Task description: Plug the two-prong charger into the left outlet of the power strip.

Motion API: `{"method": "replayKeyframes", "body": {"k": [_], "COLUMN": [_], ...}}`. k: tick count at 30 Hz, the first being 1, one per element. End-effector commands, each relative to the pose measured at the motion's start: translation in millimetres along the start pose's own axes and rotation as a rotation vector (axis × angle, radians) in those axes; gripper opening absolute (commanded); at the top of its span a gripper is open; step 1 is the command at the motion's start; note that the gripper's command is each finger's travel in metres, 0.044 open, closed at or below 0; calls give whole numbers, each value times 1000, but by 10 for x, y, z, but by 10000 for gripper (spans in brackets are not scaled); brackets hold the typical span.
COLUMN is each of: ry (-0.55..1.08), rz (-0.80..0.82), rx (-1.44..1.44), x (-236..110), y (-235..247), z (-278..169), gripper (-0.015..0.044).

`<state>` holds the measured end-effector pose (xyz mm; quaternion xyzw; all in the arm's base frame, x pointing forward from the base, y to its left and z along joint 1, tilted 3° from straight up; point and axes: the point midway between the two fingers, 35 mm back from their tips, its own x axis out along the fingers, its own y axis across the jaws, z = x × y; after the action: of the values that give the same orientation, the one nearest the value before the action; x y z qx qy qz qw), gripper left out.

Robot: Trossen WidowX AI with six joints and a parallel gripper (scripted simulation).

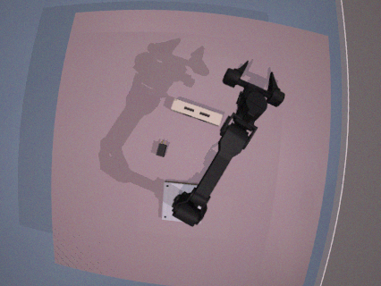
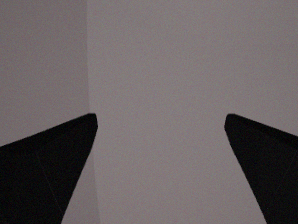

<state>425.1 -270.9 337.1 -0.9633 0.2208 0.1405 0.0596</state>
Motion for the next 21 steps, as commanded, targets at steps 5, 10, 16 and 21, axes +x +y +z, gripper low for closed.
{"method": "replayKeyframes", "body": {"k": [5, 10, 16, 21], "ry": [-31, -78, -138, -190], "rz": [-17, -37, -51, -56], "rx": [85, 205, 348, 465], "x": [10, 18, 15, 3], "y": [-104, -251, -420, -558], "z": [90, 219, 378, 512], "gripper": [440, 440, 440, 440]}}
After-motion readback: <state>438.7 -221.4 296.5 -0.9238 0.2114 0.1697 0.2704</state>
